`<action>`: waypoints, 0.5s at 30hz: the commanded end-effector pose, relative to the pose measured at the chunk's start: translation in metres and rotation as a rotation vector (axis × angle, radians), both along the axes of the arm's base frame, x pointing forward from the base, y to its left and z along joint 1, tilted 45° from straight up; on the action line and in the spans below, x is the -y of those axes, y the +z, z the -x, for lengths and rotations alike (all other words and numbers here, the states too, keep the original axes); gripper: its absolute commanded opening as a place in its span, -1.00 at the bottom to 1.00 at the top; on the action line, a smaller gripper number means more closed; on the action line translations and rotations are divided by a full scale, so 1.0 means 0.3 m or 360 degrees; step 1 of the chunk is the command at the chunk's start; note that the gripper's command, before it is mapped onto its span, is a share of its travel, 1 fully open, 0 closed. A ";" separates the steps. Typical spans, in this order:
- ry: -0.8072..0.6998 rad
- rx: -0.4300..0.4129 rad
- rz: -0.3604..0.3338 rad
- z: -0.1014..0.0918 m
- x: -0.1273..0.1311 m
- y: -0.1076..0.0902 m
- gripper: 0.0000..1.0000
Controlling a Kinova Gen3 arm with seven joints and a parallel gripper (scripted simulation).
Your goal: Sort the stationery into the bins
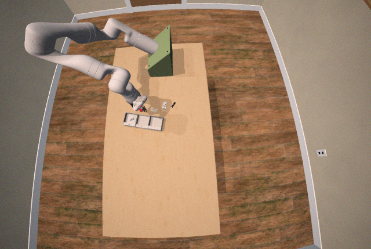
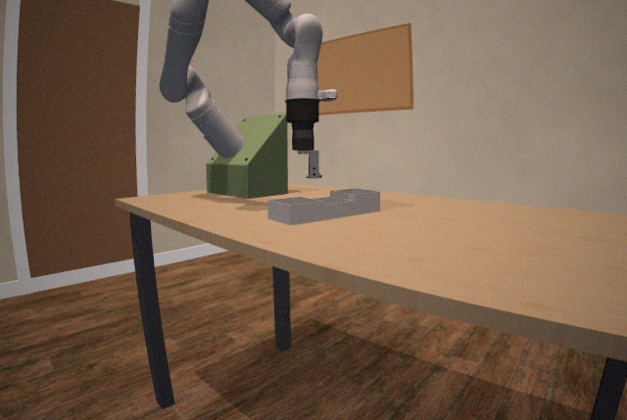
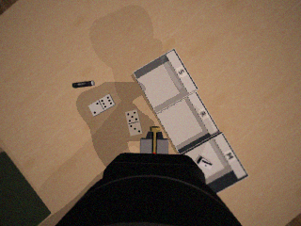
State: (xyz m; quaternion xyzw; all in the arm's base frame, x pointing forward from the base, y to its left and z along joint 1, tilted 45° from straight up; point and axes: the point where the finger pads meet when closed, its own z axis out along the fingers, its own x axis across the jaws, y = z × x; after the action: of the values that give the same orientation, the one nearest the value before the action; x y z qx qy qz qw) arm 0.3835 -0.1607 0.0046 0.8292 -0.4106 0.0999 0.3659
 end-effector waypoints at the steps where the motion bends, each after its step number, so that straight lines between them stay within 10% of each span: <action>1: 0.0060 -0.0064 -0.0009 -0.042 -0.017 -0.041 -1.00; 8: 0.0453 -0.0442 -0.0084 -0.160 -0.060 -0.105 -1.00; 15: 0.0558 -0.0545 -0.0104 -0.243 -0.091 -0.150 -1.00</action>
State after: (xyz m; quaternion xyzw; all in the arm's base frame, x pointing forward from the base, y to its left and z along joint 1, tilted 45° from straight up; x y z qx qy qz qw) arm 0.4471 -0.1352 -0.0289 0.9040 -0.1957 0.0117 0.3800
